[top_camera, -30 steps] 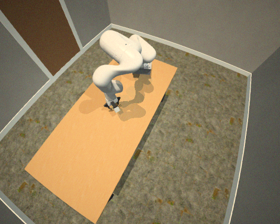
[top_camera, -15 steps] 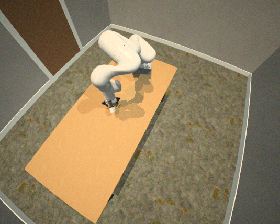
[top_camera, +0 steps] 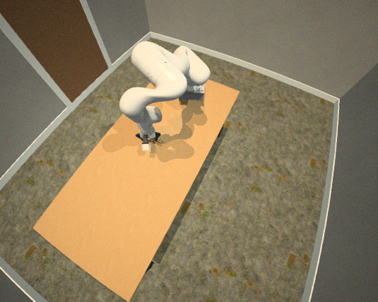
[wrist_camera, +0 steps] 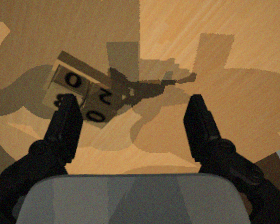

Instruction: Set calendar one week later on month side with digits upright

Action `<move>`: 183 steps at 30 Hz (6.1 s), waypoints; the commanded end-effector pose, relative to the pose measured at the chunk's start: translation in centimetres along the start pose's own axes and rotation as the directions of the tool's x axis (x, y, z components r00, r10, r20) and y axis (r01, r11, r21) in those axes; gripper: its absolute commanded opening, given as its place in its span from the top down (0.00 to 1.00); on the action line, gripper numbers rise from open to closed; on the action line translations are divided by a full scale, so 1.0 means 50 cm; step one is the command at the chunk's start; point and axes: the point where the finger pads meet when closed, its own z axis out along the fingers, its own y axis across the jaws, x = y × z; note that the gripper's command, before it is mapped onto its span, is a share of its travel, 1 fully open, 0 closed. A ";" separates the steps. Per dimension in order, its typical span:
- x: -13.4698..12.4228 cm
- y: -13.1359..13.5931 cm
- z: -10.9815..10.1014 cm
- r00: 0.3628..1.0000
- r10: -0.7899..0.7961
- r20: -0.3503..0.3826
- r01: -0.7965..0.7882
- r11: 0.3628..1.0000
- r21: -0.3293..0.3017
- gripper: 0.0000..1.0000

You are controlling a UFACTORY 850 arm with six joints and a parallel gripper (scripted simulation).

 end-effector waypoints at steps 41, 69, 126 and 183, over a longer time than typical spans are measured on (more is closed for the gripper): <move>-0.012 0.016 0.000 1.000 0.031 0.004 -0.031 0.999 0.012 0.00; -0.012 0.016 0.000 1.000 0.031 0.004 -0.031 0.999 0.012 0.00; -0.086 -0.013 -0.001 0.715 0.699 0.011 -0.699 0.715 0.006 0.00; -0.212 -0.062 -0.002 -0.031 0.999 0.012 -1.000 -0.031 -0.004 0.00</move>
